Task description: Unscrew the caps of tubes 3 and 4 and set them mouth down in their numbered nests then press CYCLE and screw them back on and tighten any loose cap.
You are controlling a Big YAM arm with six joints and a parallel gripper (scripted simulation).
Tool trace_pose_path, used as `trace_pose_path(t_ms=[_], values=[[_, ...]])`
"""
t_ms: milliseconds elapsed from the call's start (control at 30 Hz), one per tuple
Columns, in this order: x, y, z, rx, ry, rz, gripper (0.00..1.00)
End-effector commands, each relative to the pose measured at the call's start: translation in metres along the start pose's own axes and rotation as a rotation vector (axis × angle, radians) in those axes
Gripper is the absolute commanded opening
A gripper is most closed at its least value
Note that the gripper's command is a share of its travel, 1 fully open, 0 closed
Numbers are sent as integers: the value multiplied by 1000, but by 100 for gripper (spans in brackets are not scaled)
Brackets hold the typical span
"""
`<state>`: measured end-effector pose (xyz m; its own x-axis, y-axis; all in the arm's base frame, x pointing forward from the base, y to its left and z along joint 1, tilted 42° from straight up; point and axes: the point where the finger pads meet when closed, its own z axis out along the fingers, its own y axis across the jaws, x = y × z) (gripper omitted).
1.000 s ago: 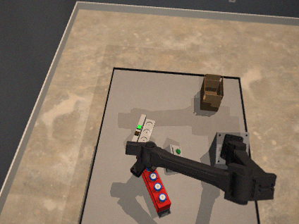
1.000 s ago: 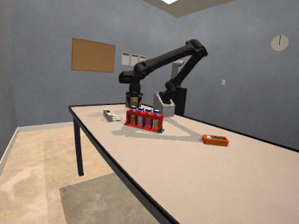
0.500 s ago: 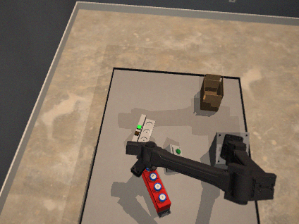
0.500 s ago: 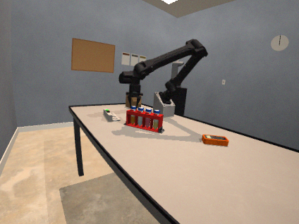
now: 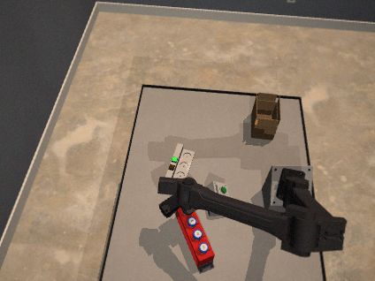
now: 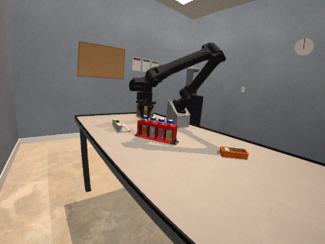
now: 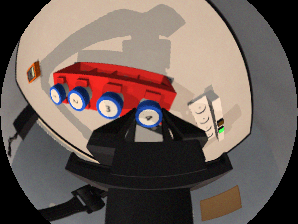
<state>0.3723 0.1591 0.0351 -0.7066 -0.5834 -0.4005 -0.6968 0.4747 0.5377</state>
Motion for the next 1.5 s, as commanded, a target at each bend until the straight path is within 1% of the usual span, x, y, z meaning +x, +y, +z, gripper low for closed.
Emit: trace_pose_path(t_ms=[0, 100, 167, 433, 533, 567, 667, 733, 1033, 1100, 1133, 1200, 1467], values=[[-1, 3, -3, 3, -8, 266, 0], [-1, 3, -3, 3, -8, 408, 0], [-1, 3, -3, 3, -8, 408, 0], [-2, 3, -2, 3, -10, 807, 0], [-2, 3, -2, 3, -11, 943, 0], [-3, 3, -2, 4, -12, 956, 0], [-3, 3, -1, 3, -13, 1106, 0], [-3, 3, -1, 3, -13, 1106, 0], [-3, 2, -3, 1, -19, 1553, 0], [-3, 2, -2, 0, -19, 1644, 0], [-3, 2, -2, 1, -19, 1655, 0], [-3, 3, -2, 0, -19, 1750, 0], [-2, 2, -3, -1, -18, 1755, 0]])
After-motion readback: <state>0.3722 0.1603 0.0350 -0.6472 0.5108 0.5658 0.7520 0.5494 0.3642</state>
